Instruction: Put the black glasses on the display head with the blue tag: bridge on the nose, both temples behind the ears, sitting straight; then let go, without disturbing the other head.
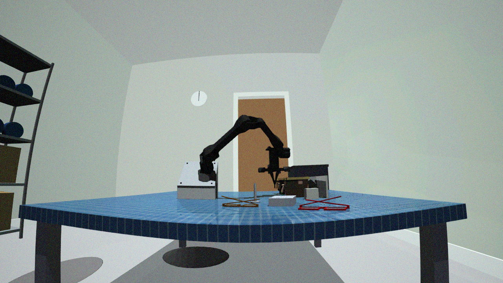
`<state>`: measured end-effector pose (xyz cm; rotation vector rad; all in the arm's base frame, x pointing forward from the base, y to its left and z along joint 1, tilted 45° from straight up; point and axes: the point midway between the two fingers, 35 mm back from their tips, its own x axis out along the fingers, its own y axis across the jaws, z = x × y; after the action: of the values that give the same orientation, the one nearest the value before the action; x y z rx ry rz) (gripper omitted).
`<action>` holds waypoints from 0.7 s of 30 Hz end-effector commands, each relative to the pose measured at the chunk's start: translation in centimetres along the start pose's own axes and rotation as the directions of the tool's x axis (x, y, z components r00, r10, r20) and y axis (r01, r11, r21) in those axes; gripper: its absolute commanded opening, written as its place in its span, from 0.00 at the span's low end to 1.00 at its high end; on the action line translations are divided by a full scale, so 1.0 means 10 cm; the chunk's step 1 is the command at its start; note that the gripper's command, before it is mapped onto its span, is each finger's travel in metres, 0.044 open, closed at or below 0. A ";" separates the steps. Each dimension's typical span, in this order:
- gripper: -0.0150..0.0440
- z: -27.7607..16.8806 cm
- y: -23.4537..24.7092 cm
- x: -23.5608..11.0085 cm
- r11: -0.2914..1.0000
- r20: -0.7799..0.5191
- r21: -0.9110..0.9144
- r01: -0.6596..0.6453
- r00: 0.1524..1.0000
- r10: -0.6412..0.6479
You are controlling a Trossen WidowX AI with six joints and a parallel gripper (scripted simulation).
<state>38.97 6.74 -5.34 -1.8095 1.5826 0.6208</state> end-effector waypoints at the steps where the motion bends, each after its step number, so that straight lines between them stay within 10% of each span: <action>1: 0.25 -0.01 -0.05 0.02 1.000 -0.005 -0.007 -0.003 1.000 0.003; 21: 0.25 -0.01 -0.31 0.03 1.000 -0.005 -0.006 -0.002 1.000 0.002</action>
<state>41.89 6.83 -4.91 -1.8088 1.5811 0.6180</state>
